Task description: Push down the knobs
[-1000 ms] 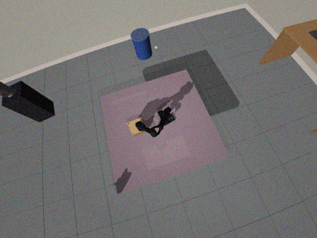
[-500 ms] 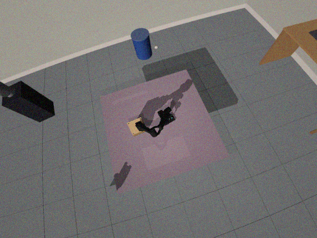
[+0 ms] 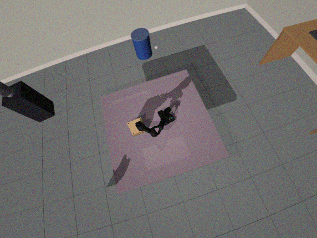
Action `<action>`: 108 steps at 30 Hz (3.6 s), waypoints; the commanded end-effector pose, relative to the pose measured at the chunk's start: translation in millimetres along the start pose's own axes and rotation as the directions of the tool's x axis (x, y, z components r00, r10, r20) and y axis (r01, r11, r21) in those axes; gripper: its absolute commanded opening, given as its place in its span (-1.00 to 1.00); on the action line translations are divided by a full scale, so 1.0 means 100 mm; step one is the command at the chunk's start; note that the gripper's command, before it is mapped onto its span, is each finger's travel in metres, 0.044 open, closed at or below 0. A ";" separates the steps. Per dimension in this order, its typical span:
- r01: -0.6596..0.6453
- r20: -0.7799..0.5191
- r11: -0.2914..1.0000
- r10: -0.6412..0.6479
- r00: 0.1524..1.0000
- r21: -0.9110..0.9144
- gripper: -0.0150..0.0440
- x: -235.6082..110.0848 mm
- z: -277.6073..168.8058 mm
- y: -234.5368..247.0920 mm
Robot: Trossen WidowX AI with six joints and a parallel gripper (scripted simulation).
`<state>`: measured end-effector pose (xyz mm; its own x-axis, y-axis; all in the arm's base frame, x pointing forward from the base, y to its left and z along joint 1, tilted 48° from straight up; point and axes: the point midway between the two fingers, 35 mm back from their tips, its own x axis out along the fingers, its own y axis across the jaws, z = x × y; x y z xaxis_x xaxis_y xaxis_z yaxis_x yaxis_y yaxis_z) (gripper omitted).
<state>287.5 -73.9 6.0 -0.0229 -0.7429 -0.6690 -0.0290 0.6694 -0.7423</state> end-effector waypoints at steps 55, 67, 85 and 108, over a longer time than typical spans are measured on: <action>0.002 -0.005 1.000 -0.002 1.000 0.011 -0.49 -0.46 0.71 -0.03; 0.000 -0.003 1.000 0.000 1.000 0.014 -0.49 -0.47 1.09 -0.03; 0.001 -0.002 1.000 -0.001 1.000 0.014 -0.49 -0.27 1.09 -0.03; 0.001 -0.002 1.000 -0.001 1.000 0.014 -0.49 -0.23 1.09 -0.03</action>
<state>396.6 -57.7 20.4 -0.0264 -0.7409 -0.6711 -0.0115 0.6715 -0.7409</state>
